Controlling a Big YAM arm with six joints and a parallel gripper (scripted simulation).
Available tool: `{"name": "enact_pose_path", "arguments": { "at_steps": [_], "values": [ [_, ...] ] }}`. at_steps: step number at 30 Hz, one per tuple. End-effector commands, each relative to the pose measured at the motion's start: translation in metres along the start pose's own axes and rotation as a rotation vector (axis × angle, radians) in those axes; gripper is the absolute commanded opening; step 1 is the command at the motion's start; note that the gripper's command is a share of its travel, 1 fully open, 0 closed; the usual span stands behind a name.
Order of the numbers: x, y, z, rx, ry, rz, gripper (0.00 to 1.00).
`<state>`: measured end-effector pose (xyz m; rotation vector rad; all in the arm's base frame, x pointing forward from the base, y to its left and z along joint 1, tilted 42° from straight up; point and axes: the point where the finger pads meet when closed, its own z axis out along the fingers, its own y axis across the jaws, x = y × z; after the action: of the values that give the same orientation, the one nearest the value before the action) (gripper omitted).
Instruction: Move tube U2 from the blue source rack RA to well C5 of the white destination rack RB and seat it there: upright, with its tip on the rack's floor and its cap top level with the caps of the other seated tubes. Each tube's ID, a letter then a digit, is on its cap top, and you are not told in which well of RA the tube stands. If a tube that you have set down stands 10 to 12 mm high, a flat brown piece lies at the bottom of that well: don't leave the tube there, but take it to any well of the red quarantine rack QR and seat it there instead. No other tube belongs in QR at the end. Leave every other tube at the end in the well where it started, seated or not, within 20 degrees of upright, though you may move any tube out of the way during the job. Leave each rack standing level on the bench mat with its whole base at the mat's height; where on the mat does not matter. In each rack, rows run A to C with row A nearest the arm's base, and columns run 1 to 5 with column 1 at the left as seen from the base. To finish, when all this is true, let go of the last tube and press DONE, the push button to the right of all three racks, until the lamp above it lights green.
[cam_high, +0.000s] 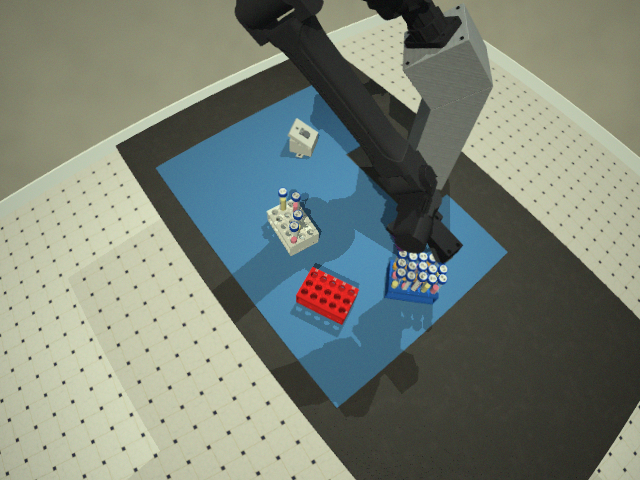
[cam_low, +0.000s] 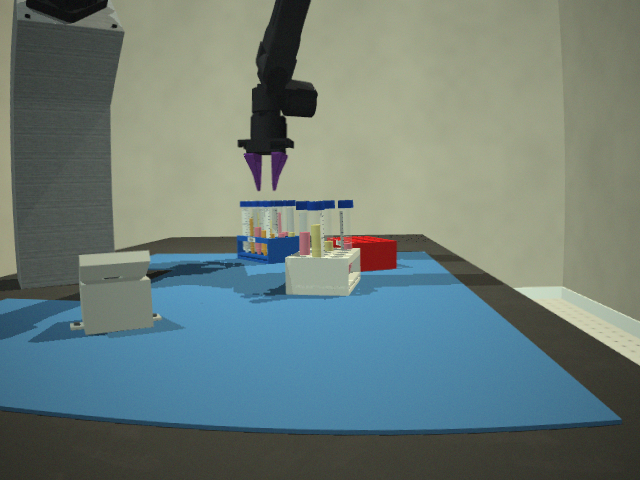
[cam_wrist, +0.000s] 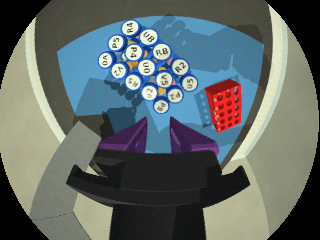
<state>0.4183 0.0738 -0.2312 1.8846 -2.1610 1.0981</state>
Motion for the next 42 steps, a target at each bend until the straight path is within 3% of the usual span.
{"name": "enact_pose_path", "arguments": {
  "at_steps": [1,3,4,5,7,10,13,15,25,37,38,42],
  "values": [
    [-0.007,-0.006,0.004,0.016,-0.017,-0.01,0.3],
    [-0.007,-0.006,0.004,0.016,-0.017,-0.01,0.3],
    [-0.008,-0.023,-0.004,0.04,-0.029,0.013,0.3],
    [-0.004,-0.023,0.001,0.035,-0.023,0.019,0.3],
    [-0.004,-0.008,0.013,0.012,-0.012,-0.003,0.3],
    [-0.004,-0.008,0.018,0.012,-0.012,-0.004,0.3],
    [-0.012,-0.001,0.01,0.023,-0.023,-0.032,0.3],
    [-0.011,-0.011,0.006,0.035,-0.029,-0.017,0.3],
    [-0.001,-0.002,0.021,0.007,-0.009,-0.01,0.3],
    [-0.006,-0.007,0.022,0.019,-0.017,-0.008,0.3],
    [-0.008,-0.018,0.015,0.038,-0.027,0.003,0.3],
    [-0.003,-0.012,0.025,0.02,-0.015,0.004,0.3]
  ]
}}
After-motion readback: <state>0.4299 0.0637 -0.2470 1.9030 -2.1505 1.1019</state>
